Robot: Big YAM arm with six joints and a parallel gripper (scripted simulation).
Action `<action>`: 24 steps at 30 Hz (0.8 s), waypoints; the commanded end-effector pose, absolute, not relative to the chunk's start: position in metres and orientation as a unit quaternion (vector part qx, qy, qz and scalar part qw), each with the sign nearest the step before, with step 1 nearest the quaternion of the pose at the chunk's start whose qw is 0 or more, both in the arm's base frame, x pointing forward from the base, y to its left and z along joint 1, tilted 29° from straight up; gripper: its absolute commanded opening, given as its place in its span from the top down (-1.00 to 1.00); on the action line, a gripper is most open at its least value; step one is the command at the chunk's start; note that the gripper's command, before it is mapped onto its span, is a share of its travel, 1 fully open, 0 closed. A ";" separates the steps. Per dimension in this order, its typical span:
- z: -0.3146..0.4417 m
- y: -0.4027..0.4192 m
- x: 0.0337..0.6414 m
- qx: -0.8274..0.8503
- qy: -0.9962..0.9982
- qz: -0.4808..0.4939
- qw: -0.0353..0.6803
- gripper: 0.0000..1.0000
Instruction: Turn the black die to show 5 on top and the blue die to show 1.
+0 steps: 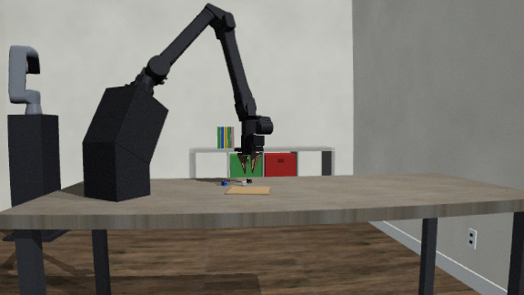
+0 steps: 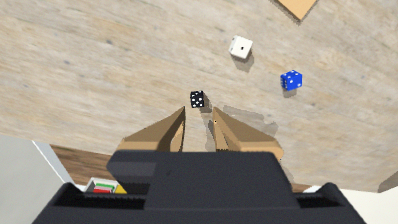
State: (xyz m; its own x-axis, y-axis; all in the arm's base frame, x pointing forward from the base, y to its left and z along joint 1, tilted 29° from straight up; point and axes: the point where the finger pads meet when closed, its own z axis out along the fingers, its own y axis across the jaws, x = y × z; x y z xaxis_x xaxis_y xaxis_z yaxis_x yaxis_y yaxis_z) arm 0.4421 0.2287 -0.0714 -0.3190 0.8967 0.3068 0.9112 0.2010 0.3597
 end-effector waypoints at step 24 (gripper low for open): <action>-0.074 0.245 0.457 -0.577 -0.774 -0.259 0.006 0.39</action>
